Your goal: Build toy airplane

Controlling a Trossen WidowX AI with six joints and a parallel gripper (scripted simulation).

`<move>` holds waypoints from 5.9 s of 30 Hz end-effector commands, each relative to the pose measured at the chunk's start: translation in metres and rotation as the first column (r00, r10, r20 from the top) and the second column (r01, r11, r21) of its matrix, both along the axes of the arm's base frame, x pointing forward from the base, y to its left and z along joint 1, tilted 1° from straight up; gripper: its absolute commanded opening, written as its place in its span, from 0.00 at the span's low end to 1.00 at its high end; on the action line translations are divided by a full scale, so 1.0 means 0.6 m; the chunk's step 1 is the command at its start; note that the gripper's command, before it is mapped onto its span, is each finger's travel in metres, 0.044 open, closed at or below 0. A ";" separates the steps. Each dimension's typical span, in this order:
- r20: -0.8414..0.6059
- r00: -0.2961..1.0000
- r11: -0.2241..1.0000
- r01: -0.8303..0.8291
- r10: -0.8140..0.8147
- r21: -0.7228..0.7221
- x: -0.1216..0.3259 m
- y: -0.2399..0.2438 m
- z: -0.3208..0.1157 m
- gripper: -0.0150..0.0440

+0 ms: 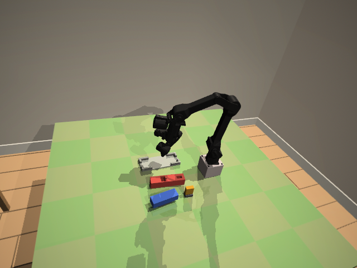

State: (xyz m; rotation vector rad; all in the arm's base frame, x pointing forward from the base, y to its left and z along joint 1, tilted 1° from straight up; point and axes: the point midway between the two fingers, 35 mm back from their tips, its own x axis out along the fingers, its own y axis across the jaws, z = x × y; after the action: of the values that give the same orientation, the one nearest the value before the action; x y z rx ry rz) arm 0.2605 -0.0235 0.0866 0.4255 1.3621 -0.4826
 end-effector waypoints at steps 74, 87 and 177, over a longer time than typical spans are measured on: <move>-0.122 0.768 0.778 -0.622 0.628 0.086 0.001 0.171 -0.208 0.64; -0.122 0.768 0.778 -0.622 0.628 0.086 0.004 0.172 -0.197 0.26; -0.128 0.731 0.742 -0.667 0.670 0.076 0.048 -0.047 -0.083 0.25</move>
State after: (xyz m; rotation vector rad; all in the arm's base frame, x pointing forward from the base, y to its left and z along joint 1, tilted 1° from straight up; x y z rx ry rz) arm 0.2905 -0.0407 0.0427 -0.1019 1.5519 0.1091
